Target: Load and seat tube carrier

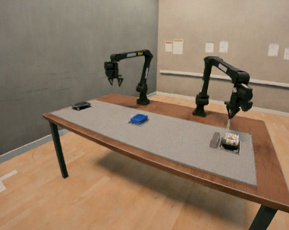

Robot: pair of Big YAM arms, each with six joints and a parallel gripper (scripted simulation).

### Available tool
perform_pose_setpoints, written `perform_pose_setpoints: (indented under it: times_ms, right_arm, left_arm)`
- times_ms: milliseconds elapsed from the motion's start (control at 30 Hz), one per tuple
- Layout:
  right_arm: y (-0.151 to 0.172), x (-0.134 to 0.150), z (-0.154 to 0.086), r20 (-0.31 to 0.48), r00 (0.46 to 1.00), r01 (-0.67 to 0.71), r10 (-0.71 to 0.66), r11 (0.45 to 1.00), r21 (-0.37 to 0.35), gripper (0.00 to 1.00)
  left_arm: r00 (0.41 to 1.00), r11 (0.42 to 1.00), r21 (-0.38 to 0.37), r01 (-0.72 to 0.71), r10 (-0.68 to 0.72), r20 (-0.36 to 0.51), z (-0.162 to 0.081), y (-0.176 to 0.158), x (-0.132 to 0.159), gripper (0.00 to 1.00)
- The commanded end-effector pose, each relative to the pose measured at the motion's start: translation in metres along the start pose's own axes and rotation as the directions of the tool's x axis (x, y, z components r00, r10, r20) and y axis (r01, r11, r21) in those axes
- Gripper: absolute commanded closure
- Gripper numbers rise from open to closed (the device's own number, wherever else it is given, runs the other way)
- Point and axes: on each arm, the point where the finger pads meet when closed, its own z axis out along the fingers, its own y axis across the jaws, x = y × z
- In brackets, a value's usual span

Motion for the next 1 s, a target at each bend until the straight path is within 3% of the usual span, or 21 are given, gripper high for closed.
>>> perform_pose_setpoints:
  times_ms: [0, 967]
  right_arm:
    - [-0.0013, -0.0085, -0.0121, 0.032, 0.999, -0.013, 0.013, 1.000, 0.008, 0.00]
    - [-0.0013, -0.0085, -0.0121, 0.032, 0.999, -0.013, 0.013, 1.000, 0.008, 0.00]
  left_arm:
    - [1.000, 1.000, 0.001, 0.007, -0.007, -0.012, 0.0124, 0.0076, -0.0039, 0.90]
    - [1.000, 1.000, -0.002, 0.007, -0.007, -0.008, 0.0179, 0.0084, -0.0046, 0.89]
